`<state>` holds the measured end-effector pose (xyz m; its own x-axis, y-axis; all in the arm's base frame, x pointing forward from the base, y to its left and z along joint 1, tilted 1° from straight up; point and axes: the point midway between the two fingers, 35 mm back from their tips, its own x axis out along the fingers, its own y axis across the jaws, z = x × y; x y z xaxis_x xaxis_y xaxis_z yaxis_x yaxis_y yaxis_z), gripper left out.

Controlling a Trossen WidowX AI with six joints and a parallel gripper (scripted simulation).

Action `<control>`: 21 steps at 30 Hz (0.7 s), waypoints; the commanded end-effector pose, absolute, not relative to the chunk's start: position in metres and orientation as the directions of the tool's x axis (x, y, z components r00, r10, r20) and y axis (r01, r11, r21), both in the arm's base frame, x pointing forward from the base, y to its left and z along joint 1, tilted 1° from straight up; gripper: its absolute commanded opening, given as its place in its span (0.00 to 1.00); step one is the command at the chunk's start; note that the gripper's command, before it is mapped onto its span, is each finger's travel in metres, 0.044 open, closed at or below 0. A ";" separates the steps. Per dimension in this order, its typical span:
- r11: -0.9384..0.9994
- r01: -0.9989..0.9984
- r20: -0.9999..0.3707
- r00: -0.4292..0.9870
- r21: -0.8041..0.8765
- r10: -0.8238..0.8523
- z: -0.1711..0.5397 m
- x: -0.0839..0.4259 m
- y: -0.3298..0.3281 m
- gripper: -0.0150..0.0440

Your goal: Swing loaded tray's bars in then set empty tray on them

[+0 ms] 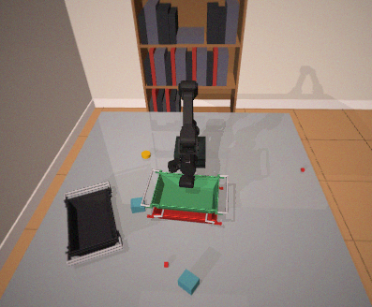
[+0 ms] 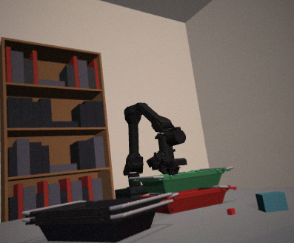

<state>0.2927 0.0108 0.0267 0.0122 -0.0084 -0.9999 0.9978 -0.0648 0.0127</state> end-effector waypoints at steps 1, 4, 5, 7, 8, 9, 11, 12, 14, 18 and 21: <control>-0.068 0.998 -1.000 0.005 0.005 -0.006 0.024 0.292 0.011 0.35; -0.068 0.998 -1.000 0.005 0.005 -0.006 0.024 0.292 0.011 0.43; -0.068 0.998 -1.000 0.005 0.005 -0.006 0.024 0.292 0.011 0.45; -0.068 0.998 -1.000 0.005 0.005 -0.006 0.024 0.292 0.011 0.50; -0.068 0.998 -1.000 0.005 0.005 -0.006 0.024 0.292 0.011 0.53; -0.068 0.998 -1.000 0.005 0.005 -0.006 0.024 0.292 0.011 0.55; -0.068 0.998 -1.000 0.005 0.005 -0.006 0.024 0.292 0.011 0.60; -0.068 0.998 -1.000 0.005 0.005 -0.006 0.024 0.292 0.011 0.63; -0.068 0.998 -1.000 0.005 0.005 -0.006 0.024 0.292 0.011 0.68; -0.068 0.998 -1.000 0.005 0.005 -0.006 0.024 0.292 0.011 0.78; -0.068 0.998 -1.000 0.005 0.005 -0.006 0.024 0.292 0.011 0.85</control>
<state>0.2918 0.0108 0.0238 0.0045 -0.0081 -1.0000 0.9979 -0.0649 0.0050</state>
